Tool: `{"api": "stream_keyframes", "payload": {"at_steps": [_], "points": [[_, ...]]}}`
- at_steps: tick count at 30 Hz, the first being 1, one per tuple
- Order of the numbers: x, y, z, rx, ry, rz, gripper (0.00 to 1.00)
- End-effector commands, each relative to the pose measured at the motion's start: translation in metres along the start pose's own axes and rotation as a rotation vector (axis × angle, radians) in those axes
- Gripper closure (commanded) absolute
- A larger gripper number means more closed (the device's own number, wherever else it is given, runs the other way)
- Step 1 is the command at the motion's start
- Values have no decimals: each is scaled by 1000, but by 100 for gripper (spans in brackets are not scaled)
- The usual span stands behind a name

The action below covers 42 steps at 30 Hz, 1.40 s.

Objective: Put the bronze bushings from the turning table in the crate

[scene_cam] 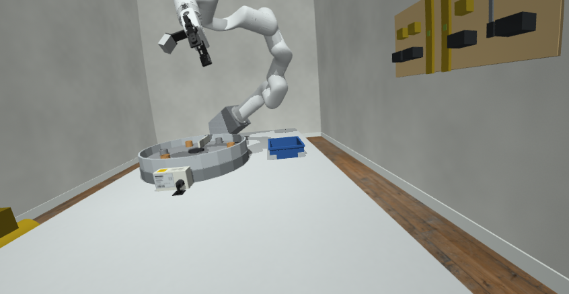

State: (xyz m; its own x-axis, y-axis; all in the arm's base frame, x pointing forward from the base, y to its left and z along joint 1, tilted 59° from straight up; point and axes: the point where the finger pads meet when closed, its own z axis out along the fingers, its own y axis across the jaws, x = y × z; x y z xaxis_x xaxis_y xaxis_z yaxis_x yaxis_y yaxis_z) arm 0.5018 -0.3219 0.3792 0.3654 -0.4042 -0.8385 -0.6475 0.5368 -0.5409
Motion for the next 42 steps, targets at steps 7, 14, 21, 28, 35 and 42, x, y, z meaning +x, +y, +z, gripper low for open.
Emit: {"api": "stream_keyframes", "payload": {"at_steps": [7,14,21,28,35,42], "points": [[0,-1,-2,3,4,-2,0],[0,-1,-2,3,4,-2,0],[13,14,-1,-9,33,7,0],[50,69,2,-60,120,28,0],[74,120,3,-118,181,38,0],[90,169,2,-180,226,42,0]]}}
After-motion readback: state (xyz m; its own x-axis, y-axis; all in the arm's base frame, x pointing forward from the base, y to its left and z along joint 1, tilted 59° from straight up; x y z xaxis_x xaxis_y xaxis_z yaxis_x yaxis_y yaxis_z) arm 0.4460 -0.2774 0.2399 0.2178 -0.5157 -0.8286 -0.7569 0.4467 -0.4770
